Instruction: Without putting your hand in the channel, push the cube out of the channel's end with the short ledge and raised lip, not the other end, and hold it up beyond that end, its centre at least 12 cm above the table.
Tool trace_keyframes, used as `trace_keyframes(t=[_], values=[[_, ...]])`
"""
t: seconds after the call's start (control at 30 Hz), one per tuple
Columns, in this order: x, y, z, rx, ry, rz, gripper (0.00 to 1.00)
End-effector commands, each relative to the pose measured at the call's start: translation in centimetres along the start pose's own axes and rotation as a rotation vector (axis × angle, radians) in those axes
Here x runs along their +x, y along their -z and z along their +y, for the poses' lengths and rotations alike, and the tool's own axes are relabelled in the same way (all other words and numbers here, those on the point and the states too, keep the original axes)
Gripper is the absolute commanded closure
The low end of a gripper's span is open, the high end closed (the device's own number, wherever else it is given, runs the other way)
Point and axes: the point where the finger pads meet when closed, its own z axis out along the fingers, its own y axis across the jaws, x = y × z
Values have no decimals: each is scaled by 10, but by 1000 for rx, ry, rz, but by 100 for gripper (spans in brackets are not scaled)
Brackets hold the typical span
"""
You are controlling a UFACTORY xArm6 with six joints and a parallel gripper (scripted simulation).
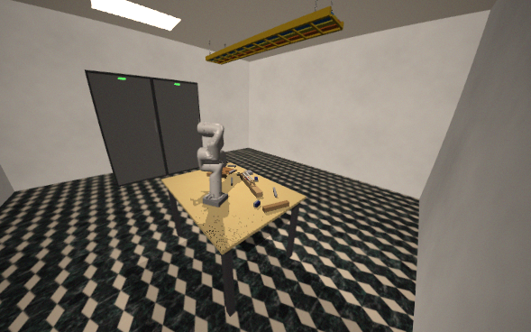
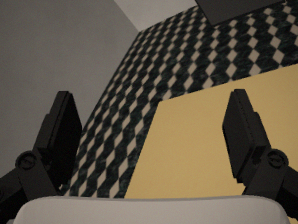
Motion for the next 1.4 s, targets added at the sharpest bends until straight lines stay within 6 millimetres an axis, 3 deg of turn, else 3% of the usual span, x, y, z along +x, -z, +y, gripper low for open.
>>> trace_keyframes(t=[0.0,0.53,0.57,0.77,1.03,1.1,1.17,1.27,1.3,1.37], values=[[1,0,0,1,2,2,0],[1,0,0,1,2,2,0],[1,0,0,1,2,1,100],[3,3,8,-6,1,-27,100],[9,31,58,-71,-5,-179,100],[9,31,58,-71,-5,-179,100],[12,51,83,-112,-9,-249,100],[14,64,97,-139,-12,-288,100],[16,80,112,-169,-17,-329,100],[16,80,112,-169,-17,-329,100]])
